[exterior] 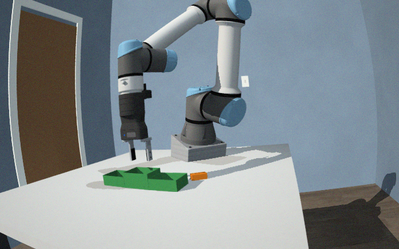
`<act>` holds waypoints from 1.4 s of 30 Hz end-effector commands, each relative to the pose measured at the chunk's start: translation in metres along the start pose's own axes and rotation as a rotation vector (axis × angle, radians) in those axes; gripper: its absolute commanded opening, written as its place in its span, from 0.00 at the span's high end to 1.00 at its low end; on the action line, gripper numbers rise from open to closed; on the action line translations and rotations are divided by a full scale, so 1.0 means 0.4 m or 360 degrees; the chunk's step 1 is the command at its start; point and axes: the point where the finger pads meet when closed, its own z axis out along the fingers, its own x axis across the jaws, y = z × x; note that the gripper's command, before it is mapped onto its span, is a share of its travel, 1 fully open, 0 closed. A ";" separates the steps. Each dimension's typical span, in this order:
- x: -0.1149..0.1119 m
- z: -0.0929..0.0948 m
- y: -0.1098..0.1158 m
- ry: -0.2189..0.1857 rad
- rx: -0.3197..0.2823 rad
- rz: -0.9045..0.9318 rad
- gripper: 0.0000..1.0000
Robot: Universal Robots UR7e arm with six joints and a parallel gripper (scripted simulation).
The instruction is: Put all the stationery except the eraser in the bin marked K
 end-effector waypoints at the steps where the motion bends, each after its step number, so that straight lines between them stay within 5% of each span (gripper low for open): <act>1: -0.001 -0.045 0.002 -0.0002 -0.0005 -0.0001 0.00; 32: 0.000 -0.315 0.002 -0.0002 -0.0004 -0.0001 0.00; 42: 0.000 -0.320 0.002 -0.0002 -0.0004 -0.0001 0.00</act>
